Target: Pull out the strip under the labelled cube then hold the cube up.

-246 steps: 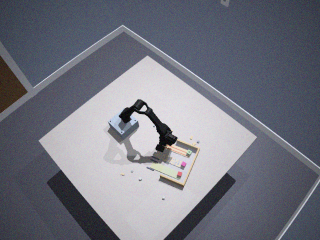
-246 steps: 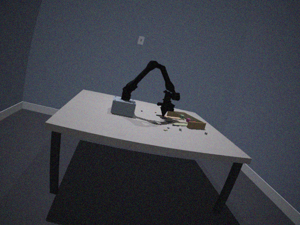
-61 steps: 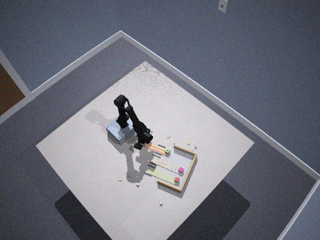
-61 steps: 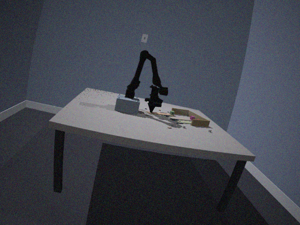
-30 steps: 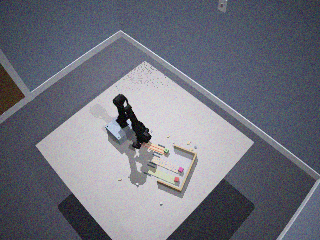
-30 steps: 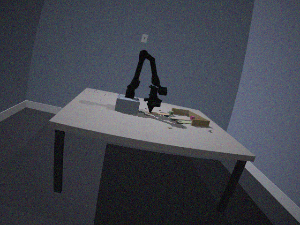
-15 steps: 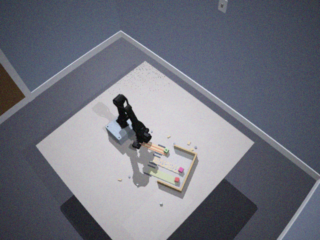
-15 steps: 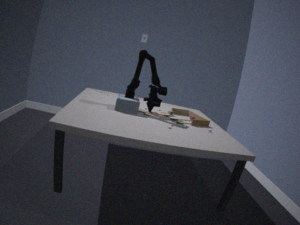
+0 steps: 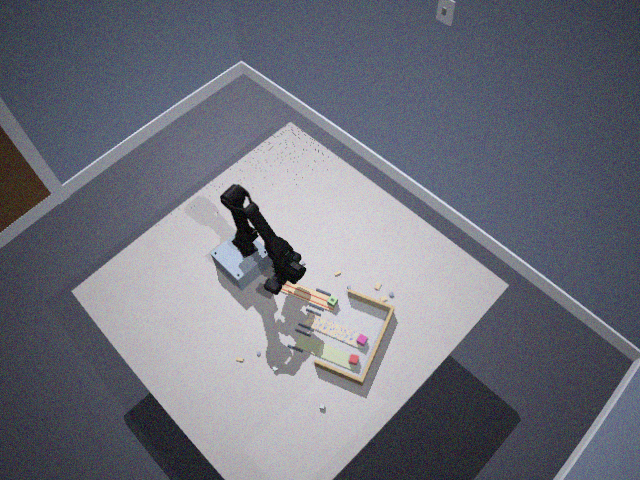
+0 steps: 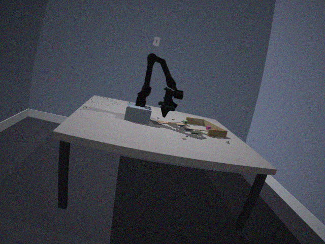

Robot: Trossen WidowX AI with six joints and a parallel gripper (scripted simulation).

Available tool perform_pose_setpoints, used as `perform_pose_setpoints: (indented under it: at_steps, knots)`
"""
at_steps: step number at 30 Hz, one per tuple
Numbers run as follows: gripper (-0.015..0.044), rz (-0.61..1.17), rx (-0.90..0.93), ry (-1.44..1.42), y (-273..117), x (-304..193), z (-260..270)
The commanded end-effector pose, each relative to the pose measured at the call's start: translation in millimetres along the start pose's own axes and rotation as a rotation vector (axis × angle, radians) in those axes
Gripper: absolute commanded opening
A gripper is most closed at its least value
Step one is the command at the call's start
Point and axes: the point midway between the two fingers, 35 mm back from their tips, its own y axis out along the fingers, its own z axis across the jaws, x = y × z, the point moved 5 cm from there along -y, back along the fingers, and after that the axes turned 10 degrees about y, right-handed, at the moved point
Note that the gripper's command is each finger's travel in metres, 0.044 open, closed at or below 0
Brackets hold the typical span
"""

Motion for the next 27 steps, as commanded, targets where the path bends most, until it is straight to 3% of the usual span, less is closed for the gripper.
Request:
perform_pose_setpoints:
  at_steps: [1, 11, 27]
  knots:
    - [0.0184, -0.003, -0.002, 0.08, -2, 15, 5]
    - [0.044, -0.006, -0.001, 0.08, -7, 45, 14]
    - [0.044, -0.01, 0.0, 0.08, -15, 93, 29]
